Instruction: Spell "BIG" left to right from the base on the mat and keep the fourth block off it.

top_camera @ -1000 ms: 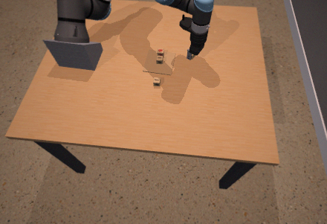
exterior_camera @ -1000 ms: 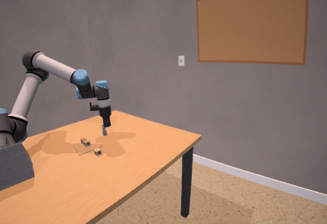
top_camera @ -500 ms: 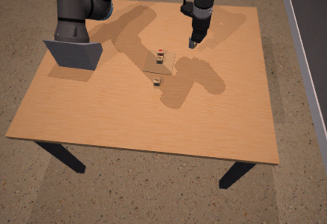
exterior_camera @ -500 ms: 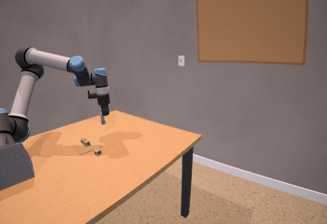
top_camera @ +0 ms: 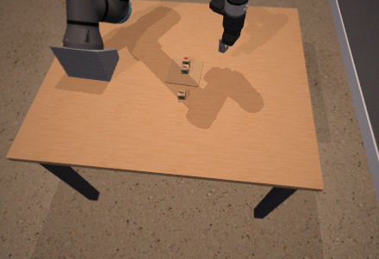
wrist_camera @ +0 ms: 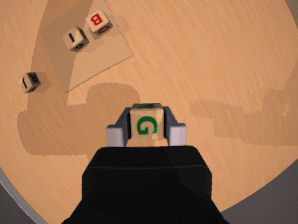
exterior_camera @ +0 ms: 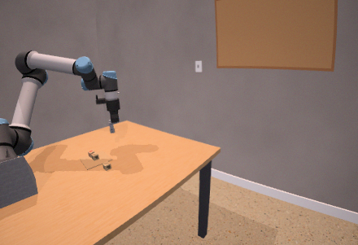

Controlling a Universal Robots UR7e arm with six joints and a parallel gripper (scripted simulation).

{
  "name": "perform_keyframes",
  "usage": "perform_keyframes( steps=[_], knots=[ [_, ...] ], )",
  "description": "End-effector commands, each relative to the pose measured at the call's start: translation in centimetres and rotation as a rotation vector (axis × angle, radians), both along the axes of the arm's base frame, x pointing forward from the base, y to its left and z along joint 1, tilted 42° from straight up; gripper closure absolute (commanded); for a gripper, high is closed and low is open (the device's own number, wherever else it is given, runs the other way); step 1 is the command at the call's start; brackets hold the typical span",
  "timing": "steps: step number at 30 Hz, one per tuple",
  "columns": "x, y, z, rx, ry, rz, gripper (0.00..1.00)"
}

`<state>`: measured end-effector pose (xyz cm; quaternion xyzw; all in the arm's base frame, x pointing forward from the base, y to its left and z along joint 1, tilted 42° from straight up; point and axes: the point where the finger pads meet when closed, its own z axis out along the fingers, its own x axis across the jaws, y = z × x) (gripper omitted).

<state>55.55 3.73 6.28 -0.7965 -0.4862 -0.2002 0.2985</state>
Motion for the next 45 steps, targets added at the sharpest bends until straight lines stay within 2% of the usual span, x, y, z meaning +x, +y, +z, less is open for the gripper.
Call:
perform_keyframes(
  steps=[1,3,7,17,19,20,34,36,37,45],
  knots=[
    [-0.4,-0.4,-0.1,-0.001,0.014,-0.018,0.43],
    [-0.6,-0.6,-0.2,-0.001,0.025,-0.031,0.43],
    [-2.2,-1.9,-1.1,-0.002,0.107,-0.123,0.43],
    [-4.9,-3.8,-2.4,0.0,0.236,-0.268,0.43],
    [-4.9,-3.8,-2.4,0.0,0.236,-0.268,0.43],
    [-5.8,-4.3,-2.8,0.001,0.277,-0.314,0.43],
    [-9.8,-6.1,-4.6,0.011,0.464,-0.522,0.43],
    [-9.8,-6.1,-4.6,0.011,0.464,-0.522,0.43],
    [-10.6,-6.4,-4.9,0.013,0.504,-0.566,0.43],
    [-12.9,-7.1,-5.8,0.022,0.611,-0.681,0.43]
  ],
)
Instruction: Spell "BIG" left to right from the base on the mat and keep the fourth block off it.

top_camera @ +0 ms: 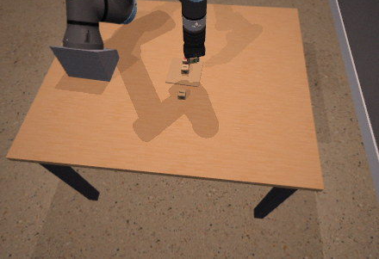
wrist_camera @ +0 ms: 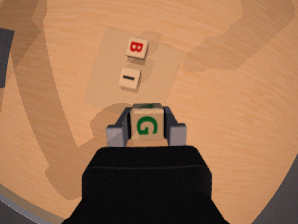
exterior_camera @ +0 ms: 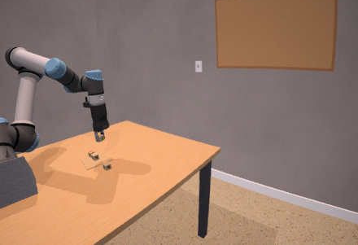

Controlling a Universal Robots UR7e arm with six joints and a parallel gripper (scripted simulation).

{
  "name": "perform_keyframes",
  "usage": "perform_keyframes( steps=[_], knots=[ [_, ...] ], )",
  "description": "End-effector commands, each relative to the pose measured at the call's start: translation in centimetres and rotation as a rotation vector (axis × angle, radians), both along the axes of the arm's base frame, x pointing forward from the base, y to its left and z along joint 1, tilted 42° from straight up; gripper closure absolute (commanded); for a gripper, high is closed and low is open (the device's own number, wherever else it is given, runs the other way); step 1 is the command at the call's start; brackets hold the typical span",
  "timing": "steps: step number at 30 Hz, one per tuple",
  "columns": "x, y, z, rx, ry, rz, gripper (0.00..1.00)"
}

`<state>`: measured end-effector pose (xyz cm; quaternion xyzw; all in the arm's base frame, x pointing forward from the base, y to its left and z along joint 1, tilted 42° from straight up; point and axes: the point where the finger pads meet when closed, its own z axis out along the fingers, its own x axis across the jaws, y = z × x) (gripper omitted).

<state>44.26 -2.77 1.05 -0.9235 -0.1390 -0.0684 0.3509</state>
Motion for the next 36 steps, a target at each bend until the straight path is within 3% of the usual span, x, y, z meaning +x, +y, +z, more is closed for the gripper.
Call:
perform_keyframes(
  steps=[1,11,27,36],
  knots=[
    [-1.9,-0.6,-0.7,0.004,0.092,-0.105,0.43],
    [-3.8,-0.9,-1.4,0.013,0.178,-0.2,0.43],
    [-3.7,-0.9,-1.4,0.013,0.179,-0.2,0.43],
    [-3.7,0.6,-3.0,0.014,0.183,-0.199,0.43]
  ],
)
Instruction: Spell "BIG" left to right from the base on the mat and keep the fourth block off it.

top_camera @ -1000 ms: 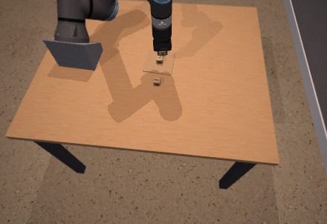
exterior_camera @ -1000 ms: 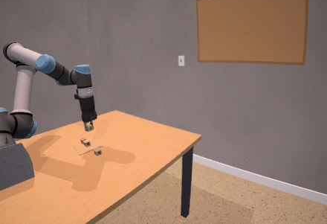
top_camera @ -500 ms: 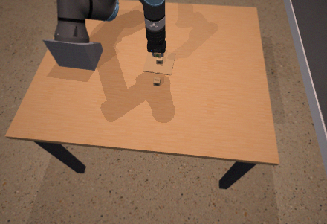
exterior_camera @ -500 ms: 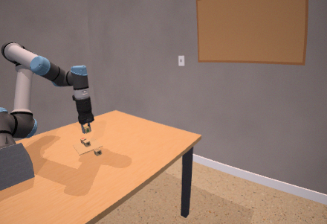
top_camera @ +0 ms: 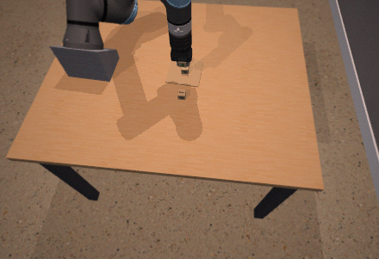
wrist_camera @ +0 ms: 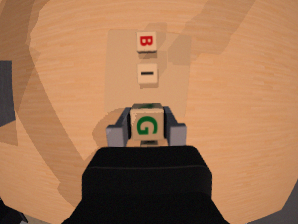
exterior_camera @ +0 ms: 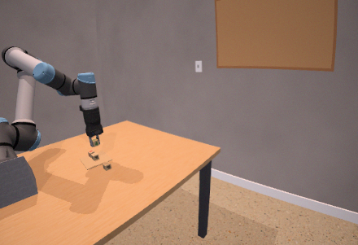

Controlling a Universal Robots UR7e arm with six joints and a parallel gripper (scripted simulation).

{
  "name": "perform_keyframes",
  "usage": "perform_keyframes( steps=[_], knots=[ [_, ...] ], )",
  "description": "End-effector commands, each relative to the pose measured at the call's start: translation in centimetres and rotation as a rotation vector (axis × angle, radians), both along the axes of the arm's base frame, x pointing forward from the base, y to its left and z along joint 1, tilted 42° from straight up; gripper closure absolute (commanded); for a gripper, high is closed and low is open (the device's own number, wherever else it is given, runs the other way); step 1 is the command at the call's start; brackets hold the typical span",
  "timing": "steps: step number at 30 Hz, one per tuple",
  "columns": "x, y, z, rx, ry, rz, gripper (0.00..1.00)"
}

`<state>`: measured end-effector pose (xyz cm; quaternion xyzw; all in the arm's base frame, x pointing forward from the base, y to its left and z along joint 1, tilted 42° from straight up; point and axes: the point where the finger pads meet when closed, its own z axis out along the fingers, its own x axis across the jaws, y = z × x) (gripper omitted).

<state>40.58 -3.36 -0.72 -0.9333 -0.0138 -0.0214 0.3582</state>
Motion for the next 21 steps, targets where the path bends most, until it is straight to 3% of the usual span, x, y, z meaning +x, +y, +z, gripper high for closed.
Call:
perform_keyframes(
  steps=[1,21],
  knots=[
    [-0.1,1.5,-1.6,0.004,0.004,0.001,0.43],
    [0.1,6.1,-6.7,0.004,0.004,0.001,0.43]
  ],
)
